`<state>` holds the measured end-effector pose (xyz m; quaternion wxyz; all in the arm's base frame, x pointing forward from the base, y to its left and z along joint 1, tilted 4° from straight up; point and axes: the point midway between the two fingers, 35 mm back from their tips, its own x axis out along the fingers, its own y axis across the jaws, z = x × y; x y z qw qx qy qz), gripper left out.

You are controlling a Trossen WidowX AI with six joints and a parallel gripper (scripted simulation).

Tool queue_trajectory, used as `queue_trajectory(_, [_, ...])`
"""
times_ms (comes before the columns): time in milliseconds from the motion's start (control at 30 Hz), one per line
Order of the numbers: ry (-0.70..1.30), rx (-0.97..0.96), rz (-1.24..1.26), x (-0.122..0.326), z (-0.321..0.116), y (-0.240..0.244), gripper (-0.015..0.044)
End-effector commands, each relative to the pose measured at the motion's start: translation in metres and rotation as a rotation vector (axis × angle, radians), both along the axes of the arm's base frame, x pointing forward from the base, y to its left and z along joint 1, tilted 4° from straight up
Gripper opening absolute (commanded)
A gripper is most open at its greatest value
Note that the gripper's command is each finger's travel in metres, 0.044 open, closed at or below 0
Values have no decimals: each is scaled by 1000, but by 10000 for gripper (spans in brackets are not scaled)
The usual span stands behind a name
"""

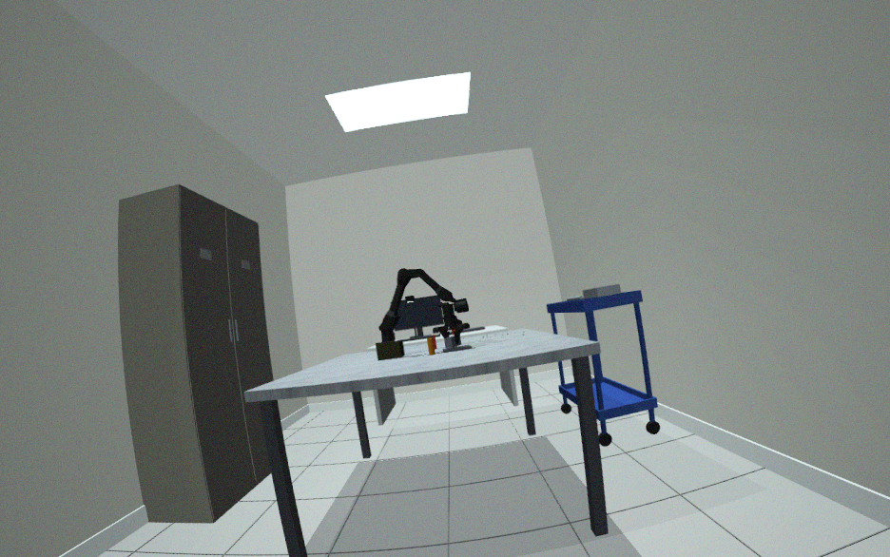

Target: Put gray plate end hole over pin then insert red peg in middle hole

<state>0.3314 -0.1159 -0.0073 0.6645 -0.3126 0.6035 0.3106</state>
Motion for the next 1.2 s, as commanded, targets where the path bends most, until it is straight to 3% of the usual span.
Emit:
queue_trajectory(0, [-1, 0, 0, 0, 1, 0, 263])
queue_trajectory(233, [-1, 0, 0, 0, 1, 0, 440])
queue_trajectory(433, [-1, 0, 0, 1, 11, -1, 440])
queue_trajectory(667, [5, 5, -4, -7, 114, -5, 440])
queue_trajectory(967, [5, 6, -16, -5, 117, -6, 440])
queue_trajectory(1167, [22, 39, -412, -7, 120, 38, 440])
